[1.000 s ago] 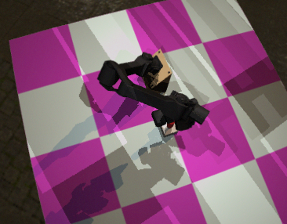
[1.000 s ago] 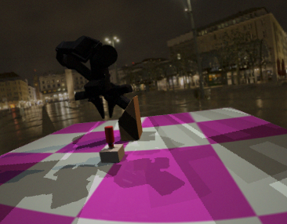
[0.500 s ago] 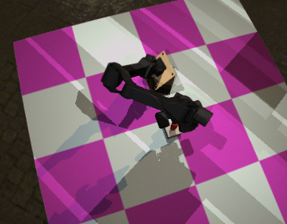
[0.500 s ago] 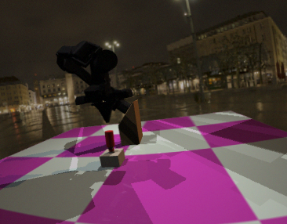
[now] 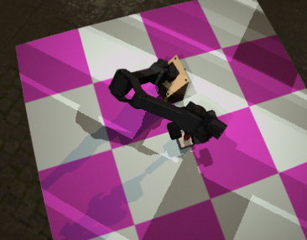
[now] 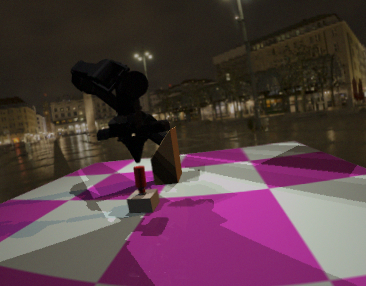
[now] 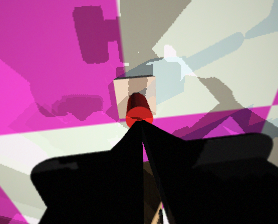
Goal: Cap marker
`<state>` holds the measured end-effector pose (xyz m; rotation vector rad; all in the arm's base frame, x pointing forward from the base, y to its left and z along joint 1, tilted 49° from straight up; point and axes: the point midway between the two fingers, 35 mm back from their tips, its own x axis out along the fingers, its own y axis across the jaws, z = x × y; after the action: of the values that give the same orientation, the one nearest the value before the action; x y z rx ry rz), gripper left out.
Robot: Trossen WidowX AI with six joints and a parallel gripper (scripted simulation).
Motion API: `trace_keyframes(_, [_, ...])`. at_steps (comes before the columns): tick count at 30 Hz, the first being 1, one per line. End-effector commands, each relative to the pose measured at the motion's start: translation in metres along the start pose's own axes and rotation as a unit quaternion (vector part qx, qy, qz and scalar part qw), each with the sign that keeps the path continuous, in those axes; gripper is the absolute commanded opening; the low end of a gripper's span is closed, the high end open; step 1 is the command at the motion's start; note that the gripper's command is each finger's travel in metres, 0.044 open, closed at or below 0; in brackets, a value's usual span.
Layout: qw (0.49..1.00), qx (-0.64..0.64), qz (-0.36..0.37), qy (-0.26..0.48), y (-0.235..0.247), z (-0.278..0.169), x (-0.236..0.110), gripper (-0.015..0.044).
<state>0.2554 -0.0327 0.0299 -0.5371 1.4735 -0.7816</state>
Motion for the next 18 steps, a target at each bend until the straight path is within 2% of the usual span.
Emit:
trace_keyframes(1, [1.000,-0.002,-0.002,-0.001,0.000,0.000,0.007,0.0000])
trace_keyframes(12, [1.000,-0.002,-0.002,-0.001,-0.001,0.001,0.022,0.0000])
trace_keyframes(18, [1.000,0.001,0.000,-0.004,0.000,0.001,0.016,0.0000])
